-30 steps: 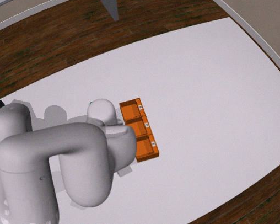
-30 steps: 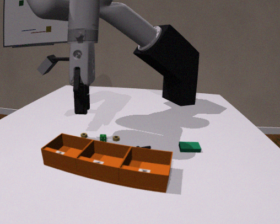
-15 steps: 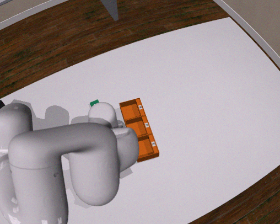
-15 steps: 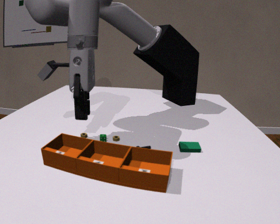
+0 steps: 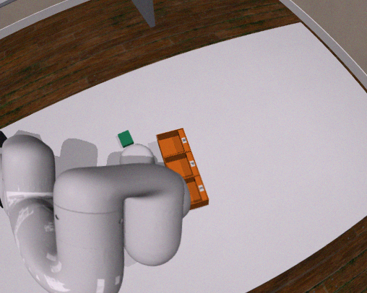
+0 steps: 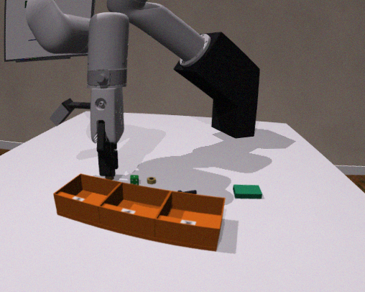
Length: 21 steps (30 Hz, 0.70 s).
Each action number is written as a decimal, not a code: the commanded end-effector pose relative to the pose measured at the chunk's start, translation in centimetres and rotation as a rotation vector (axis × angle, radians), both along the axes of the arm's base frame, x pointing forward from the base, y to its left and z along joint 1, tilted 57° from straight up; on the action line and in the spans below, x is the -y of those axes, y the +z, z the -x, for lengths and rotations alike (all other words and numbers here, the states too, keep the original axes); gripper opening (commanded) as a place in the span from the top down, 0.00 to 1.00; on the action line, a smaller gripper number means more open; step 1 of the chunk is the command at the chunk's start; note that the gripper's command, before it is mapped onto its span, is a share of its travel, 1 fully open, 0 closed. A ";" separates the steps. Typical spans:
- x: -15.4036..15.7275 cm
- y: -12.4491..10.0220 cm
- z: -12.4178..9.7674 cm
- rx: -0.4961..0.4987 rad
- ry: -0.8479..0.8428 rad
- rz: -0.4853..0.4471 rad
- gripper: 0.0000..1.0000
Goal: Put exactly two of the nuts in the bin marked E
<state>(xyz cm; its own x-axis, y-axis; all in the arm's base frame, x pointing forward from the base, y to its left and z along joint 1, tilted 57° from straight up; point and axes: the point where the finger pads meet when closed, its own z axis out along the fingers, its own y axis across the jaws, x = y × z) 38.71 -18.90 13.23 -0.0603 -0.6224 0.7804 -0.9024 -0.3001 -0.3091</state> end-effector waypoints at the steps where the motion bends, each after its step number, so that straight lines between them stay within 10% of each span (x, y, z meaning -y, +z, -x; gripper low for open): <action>1: 0.2 -0.1 -0.2 0.002 0.002 0.000 0.70; 21: 0.9 -0.6 -0.5 0.002 0.002 0.000 0.70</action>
